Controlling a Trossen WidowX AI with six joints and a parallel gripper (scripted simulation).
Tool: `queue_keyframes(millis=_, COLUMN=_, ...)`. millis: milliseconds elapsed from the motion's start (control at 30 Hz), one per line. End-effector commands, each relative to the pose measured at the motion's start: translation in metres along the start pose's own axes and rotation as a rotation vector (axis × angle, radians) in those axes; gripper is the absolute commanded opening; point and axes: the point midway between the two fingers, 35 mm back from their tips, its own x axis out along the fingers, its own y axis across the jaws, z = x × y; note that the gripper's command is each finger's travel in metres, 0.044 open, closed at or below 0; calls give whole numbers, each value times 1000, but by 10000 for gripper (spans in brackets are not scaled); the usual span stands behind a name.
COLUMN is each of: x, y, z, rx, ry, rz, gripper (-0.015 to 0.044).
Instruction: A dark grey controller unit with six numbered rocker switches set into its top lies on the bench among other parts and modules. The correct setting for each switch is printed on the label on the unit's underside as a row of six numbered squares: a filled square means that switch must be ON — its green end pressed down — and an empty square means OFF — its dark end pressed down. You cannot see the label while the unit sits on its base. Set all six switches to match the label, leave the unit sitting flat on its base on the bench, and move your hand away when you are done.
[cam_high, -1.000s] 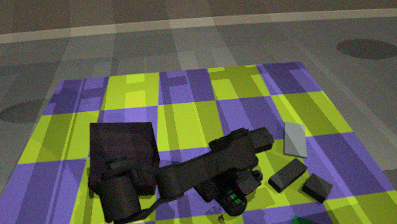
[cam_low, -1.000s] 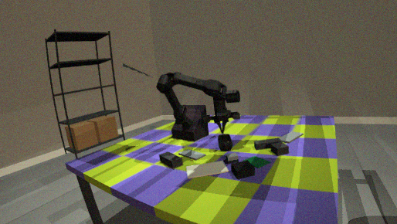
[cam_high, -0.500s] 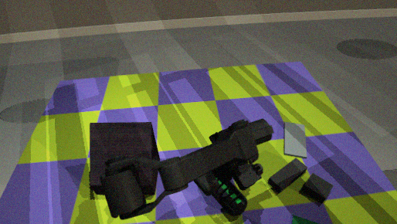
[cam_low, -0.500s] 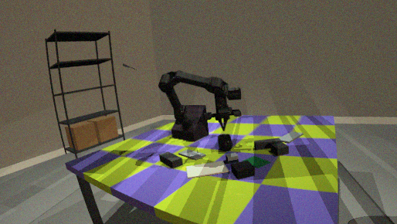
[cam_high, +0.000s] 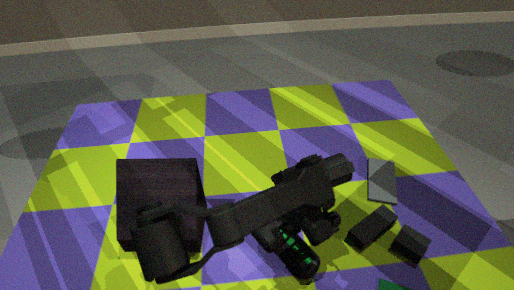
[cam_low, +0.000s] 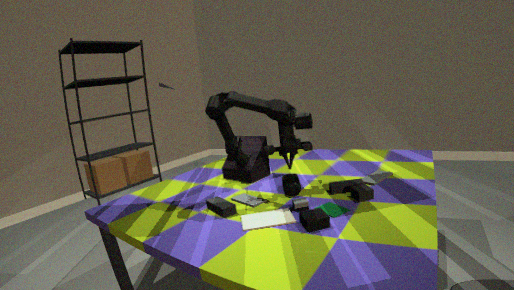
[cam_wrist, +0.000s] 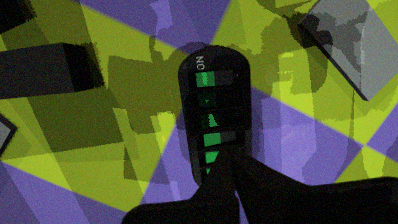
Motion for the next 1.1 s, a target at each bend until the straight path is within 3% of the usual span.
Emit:
queue_keyframes(millis=0, x=0, y=0, z=-1, rx=4, ry=6, rz=-1, gripper=0)
queue_keyframes(millis=333, x=1, y=-1, z=-1, rx=4, ry=6, rz=-1, gripper=0)
queue_keyframes(millis=567, x=28, y=-44, z=-1, rx=2, ry=4, rz=-4, gripper=0)
queue_keyframes(millis=1067, x=29, y=-45, z=-1, rx=2, ry=4, rz=-4, gripper=0)
